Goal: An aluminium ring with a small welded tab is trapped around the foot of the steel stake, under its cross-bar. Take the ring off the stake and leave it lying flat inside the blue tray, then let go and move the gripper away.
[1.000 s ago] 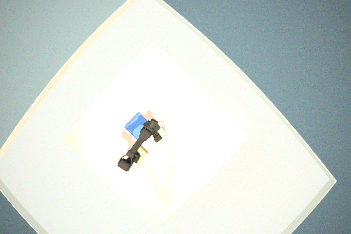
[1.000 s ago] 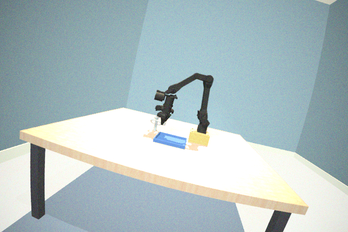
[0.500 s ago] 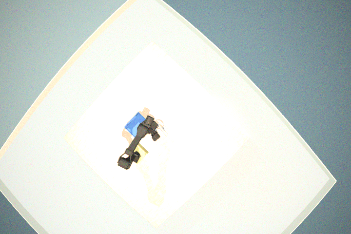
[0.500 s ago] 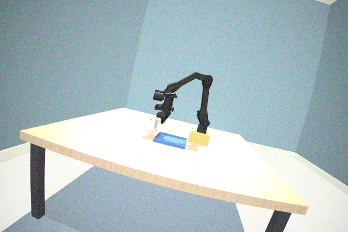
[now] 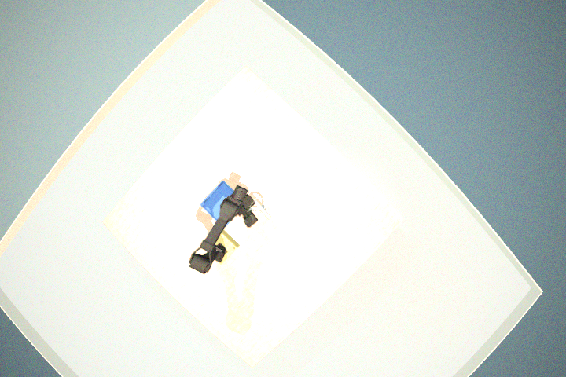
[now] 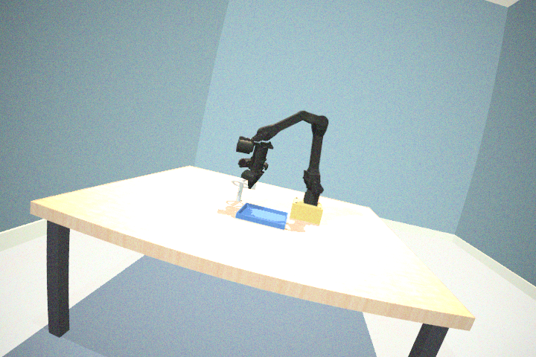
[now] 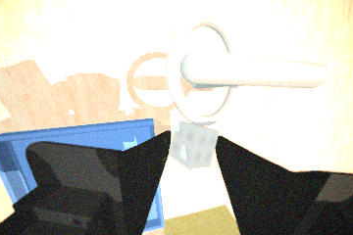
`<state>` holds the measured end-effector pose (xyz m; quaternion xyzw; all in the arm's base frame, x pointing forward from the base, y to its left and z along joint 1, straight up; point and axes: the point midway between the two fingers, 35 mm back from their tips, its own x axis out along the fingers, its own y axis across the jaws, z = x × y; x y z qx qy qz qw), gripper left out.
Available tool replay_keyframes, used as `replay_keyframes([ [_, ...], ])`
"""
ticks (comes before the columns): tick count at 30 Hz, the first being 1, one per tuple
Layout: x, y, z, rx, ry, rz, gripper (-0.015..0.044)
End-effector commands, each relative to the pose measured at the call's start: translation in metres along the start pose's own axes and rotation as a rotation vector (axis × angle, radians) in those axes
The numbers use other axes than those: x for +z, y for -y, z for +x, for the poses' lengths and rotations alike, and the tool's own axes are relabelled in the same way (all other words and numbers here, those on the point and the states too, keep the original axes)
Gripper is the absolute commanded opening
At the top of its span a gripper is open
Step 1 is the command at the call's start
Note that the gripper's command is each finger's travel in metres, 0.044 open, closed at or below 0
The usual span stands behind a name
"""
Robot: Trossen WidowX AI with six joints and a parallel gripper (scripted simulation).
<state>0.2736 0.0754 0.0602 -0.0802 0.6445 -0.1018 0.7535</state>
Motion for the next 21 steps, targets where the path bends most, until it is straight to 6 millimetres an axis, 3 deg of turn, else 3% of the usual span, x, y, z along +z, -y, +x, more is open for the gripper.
replay_keyframes([
  [1,0.002,0.002,-0.003,0.007,0.004,0.005,0.0000],
  [21,0.003,0.020,-0.008,0.111,-0.002,0.017,0.0000],
])
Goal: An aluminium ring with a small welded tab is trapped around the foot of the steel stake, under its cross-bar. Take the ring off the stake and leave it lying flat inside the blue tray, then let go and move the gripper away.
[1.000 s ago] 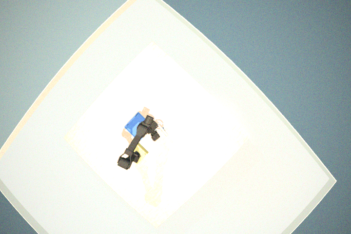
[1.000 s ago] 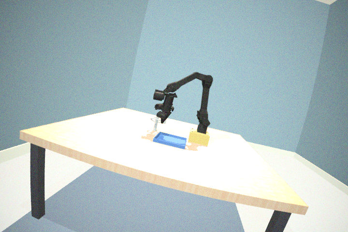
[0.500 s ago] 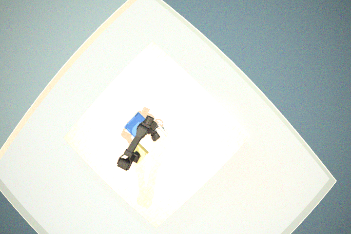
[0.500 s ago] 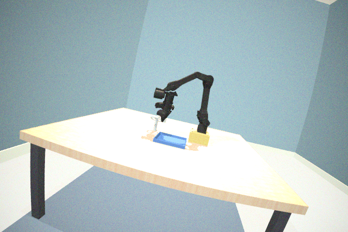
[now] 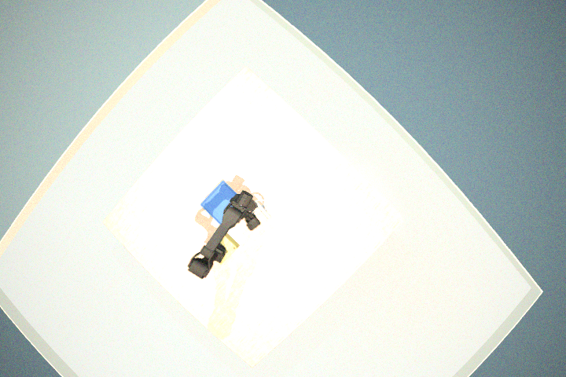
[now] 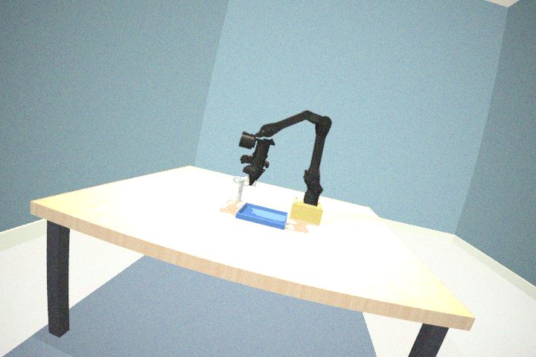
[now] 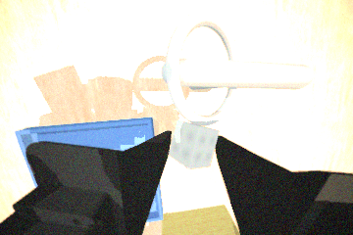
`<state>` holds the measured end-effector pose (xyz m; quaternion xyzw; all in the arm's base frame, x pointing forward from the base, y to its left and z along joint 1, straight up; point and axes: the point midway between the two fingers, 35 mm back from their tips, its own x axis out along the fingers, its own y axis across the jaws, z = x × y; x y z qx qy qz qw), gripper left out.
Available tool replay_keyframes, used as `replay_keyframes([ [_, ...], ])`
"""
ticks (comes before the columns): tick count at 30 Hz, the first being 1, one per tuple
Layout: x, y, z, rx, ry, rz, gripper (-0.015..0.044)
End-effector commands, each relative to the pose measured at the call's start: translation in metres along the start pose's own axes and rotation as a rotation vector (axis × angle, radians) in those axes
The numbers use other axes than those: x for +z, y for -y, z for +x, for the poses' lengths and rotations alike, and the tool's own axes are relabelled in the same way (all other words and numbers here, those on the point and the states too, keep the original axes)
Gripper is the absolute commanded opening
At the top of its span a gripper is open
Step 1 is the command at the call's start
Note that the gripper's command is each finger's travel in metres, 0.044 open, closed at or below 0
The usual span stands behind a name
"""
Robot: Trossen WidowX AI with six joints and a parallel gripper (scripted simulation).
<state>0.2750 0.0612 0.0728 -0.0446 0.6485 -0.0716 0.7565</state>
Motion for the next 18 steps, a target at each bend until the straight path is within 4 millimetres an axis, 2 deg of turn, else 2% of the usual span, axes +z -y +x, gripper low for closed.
replay_keyframes([
  [1,0.000,0.005,0.000,0.027,0.001,0.004,0.0000],
  [18,0.001,0.027,0.006,0.170,-0.008,0.020,0.0000],
])
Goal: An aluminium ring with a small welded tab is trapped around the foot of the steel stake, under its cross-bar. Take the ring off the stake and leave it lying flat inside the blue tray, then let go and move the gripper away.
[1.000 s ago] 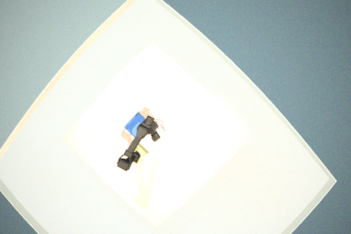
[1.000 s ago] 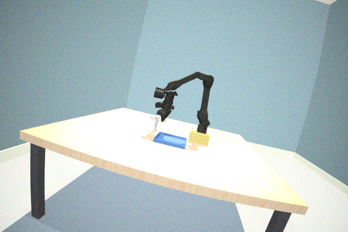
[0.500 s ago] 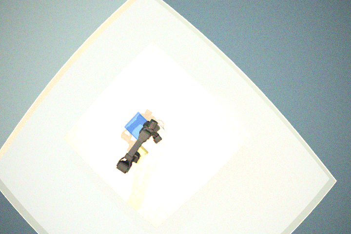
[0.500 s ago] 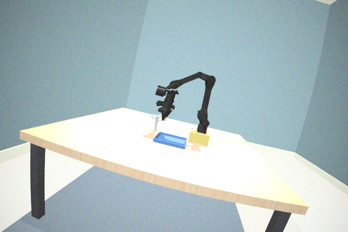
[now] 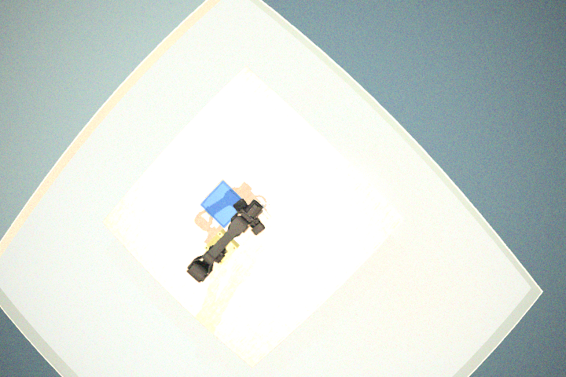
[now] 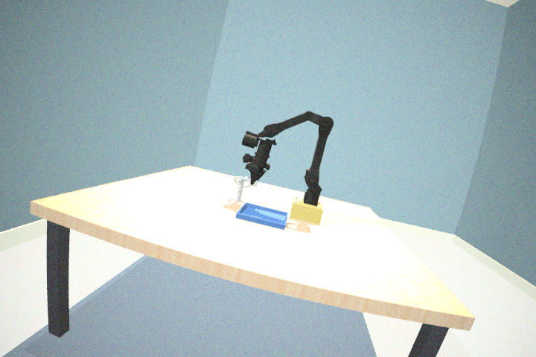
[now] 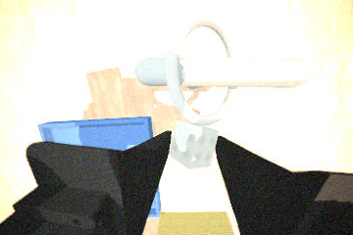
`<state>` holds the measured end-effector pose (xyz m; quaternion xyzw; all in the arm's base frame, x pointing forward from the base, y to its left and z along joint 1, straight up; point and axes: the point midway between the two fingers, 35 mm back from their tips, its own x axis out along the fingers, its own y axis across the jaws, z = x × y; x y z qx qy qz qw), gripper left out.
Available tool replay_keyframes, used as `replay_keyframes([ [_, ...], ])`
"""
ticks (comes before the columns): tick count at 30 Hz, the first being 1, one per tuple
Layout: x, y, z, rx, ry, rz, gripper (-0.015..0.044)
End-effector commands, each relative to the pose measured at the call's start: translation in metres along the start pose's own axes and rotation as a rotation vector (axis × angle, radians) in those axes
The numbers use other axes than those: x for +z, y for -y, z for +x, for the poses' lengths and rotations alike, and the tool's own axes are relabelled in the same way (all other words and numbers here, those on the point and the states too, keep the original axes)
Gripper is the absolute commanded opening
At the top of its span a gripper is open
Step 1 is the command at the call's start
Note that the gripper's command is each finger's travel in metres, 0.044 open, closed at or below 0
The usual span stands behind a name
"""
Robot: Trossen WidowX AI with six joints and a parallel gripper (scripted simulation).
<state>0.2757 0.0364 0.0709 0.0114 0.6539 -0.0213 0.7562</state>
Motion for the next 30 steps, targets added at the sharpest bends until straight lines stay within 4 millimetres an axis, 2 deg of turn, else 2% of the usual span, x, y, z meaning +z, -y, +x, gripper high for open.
replay_keyframes([
  [1,0.000,0.005,0.000,0.030,0.003,0.002,0.0000],
  [30,0.001,0.041,0.003,0.224,0.006,0.026,0.0000],
])
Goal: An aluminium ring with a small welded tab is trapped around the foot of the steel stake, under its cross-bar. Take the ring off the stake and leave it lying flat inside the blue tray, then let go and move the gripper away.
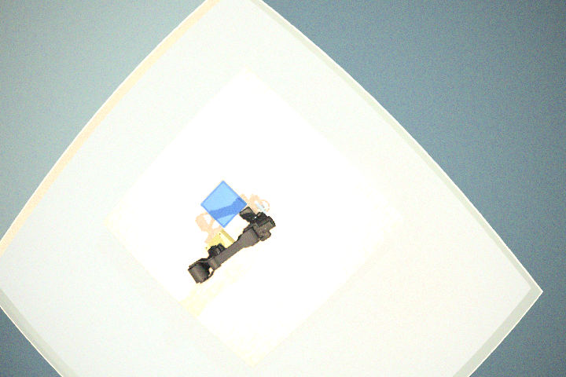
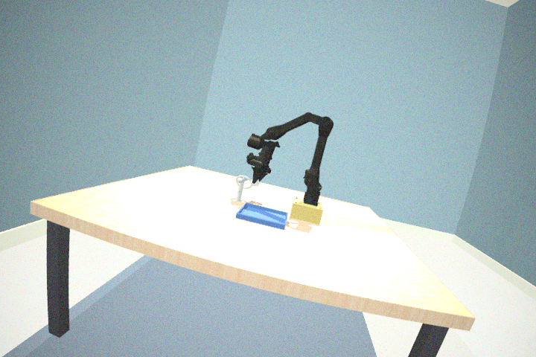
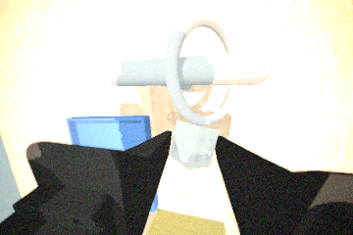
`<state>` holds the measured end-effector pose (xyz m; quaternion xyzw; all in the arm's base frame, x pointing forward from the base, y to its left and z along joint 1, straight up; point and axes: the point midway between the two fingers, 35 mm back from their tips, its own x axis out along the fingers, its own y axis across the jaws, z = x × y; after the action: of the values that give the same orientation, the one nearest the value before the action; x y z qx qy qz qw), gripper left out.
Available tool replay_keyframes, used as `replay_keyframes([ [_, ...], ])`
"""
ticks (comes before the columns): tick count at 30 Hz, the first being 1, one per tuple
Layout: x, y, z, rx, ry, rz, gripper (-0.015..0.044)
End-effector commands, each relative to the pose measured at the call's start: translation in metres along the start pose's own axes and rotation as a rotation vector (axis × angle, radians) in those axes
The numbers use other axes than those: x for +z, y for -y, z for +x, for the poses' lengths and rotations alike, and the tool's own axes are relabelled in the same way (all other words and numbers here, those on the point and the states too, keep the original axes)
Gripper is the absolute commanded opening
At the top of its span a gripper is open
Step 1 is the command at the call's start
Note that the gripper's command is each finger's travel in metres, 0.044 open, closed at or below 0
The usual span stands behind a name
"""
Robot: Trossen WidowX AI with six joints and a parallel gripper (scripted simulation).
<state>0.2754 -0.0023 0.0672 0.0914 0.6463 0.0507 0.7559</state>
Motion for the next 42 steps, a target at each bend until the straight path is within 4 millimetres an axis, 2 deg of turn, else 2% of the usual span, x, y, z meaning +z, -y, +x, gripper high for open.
replay_keyframes([
  [1,0.001,0.003,-0.002,0.011,-0.001,-0.001,0.0000],
  [25,0.004,0.020,-0.019,0.012,0.000,-0.001,0.0000],
  [42,0.005,0.033,-0.022,0.010,0.000,-0.001,0.0000],
])
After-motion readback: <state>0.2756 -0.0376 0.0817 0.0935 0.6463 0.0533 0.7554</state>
